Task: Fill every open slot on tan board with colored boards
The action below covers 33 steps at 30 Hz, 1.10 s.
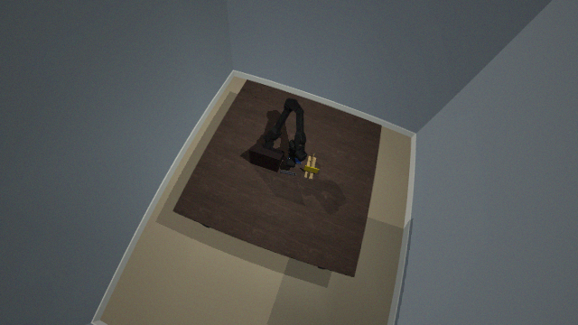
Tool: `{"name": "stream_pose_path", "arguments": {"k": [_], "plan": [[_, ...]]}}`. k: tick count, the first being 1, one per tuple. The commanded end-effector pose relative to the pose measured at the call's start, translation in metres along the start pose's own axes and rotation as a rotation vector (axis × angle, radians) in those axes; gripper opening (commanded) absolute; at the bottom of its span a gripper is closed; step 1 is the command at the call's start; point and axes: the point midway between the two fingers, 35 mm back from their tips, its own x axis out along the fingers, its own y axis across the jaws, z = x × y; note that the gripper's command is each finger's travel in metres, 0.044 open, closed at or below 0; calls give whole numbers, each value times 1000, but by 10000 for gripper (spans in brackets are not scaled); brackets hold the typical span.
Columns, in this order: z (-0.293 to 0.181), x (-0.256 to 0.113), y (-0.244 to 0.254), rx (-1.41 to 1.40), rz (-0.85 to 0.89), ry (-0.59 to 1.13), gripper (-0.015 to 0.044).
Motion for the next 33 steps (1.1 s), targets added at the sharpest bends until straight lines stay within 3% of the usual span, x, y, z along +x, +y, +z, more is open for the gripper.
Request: {"name": "stream_pose_path", "arguments": {"k": [1, 7, 13, 17, 33], "plan": [[-3, 8, 2, 12, 10, 6, 186], [-3, 15, 2, 12, 10, 6, 186], [-3, 15, 2, 12, 10, 6, 29], [-3, 15, 2, 12, 10, 6, 2], [-3, 1, 2, 12, 10, 6, 0]]}}
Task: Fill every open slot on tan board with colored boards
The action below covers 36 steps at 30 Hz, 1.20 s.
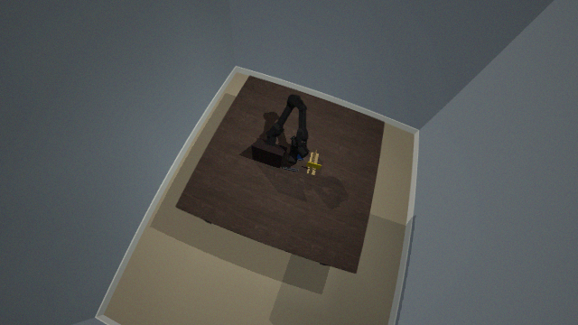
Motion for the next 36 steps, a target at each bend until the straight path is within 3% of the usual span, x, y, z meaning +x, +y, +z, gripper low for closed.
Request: {"name": "stream_pose_path", "arguments": {"k": [1, 36], "plan": [[0, -7, -1, -5, -5, 4, 0], [1, -75, -1, -4, -7, 5, 0]]}}
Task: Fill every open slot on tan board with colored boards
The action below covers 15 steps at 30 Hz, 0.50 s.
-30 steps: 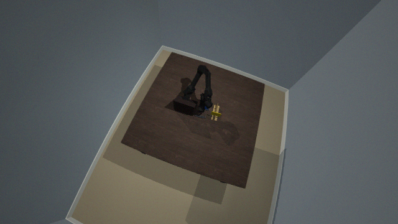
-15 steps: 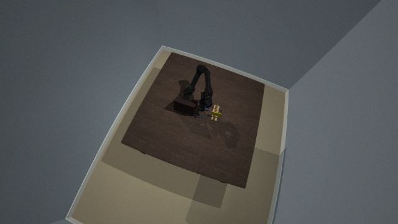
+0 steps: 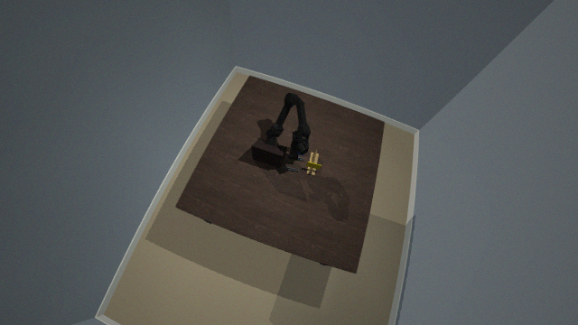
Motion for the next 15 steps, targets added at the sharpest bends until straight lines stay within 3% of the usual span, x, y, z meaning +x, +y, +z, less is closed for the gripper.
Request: {"name": "stream_pose_path", "arguments": {"k": [1, 15], "plan": [[2, -11, -1, -10, -9, -2, 0], [2, -41, -1, -10, -9, -2, 0]]}}
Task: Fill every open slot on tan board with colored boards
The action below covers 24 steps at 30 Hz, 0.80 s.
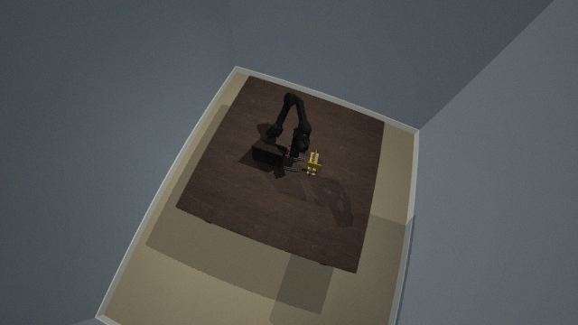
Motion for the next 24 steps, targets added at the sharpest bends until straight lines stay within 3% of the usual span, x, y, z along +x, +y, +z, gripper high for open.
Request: {"name": "stream_pose_path", "arguments": {"k": [1, 24], "plan": [[1, -8, -1, -9, -7, -1, 0], [56, -16, -10, 19, -15, -3, 0]]}}
